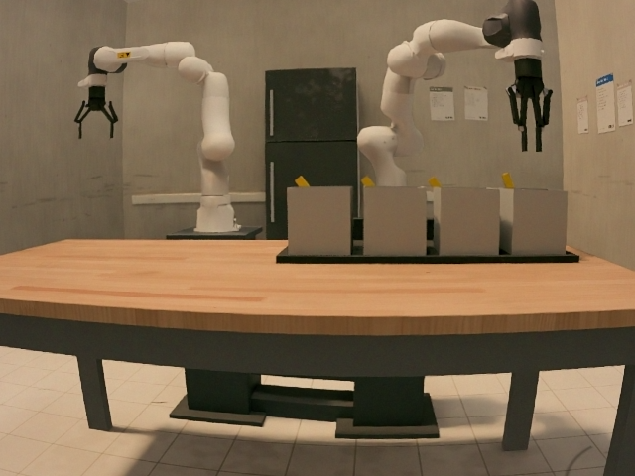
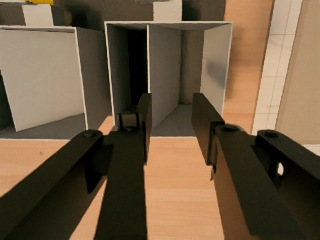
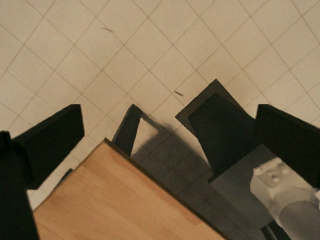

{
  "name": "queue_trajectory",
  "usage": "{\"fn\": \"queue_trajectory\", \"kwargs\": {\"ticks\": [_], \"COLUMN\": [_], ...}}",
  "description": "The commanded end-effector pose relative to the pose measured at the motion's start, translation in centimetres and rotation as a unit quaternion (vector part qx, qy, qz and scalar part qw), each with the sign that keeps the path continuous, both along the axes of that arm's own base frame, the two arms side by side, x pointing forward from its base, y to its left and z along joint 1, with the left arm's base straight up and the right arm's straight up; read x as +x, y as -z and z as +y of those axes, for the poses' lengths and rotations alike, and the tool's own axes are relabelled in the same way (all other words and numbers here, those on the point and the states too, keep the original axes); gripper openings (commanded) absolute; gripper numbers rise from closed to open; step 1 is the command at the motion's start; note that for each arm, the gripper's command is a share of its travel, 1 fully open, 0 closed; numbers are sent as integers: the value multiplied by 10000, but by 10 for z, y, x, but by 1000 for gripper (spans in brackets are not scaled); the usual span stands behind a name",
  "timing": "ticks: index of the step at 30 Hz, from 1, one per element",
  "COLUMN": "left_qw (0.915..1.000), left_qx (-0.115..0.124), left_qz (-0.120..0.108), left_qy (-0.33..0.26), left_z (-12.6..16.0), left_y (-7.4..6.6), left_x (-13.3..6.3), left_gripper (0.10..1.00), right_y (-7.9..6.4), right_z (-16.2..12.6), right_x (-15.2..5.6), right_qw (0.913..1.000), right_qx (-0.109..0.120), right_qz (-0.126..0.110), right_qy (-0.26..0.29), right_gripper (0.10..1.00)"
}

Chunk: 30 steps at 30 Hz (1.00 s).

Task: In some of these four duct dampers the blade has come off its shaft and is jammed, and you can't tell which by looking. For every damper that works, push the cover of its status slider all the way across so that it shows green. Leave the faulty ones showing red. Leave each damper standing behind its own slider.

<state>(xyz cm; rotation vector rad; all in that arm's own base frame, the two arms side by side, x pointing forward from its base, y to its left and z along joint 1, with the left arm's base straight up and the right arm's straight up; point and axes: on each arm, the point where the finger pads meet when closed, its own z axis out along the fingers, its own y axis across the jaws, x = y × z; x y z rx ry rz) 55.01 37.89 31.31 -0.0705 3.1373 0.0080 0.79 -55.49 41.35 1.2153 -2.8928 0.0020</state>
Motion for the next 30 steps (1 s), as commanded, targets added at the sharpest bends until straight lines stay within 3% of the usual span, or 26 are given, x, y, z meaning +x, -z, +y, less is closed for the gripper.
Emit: {"fn": "queue_trajectory", "kwargs": {"ticks": [1, 6, 12, 14, 18, 25, 30], "left_qw": [10000, 10000, 9979, 9979, 9924, 9853, 9841], "left_qx": [-26, 88, 653, 653, 1227, 1705, 1773], "left_qz": [16, 32, 58, 58, 75, 101, 93], "left_qy": [16, -15, -3, -3, 10, 3, 9], "left_z": [-1, -4, -27, -27, -50, -70, -72], "left_y": [1, 2, 13, 13, 24, 33, 34], "left_x": [0, -7, -42, -42, -76, -106, -110], "left_gripper": [303, 303, 303, 303, 303, 303, 303], "right_y": [1, 1, 1, 1, 1, 1, 1], "right_z": [0, 0, 0, 0, 0, 0, 0], "right_x": [0, 0, 0, 0, 0, 0, 0], "right_qw": [10000, 10000, 10000, 10000, 10000, 10000, 10000], "right_qx": [13, 13, 13, 13, 13, 13, 13], "right_qz": [-15, -15, -15, -15, -15, -15, -15], "right_qy": [-25, -25, -25, -25, -25, -25, -25], "right_gripper": [1000, 1000, 1000, 1000, 1000, 1000, 1000]}}
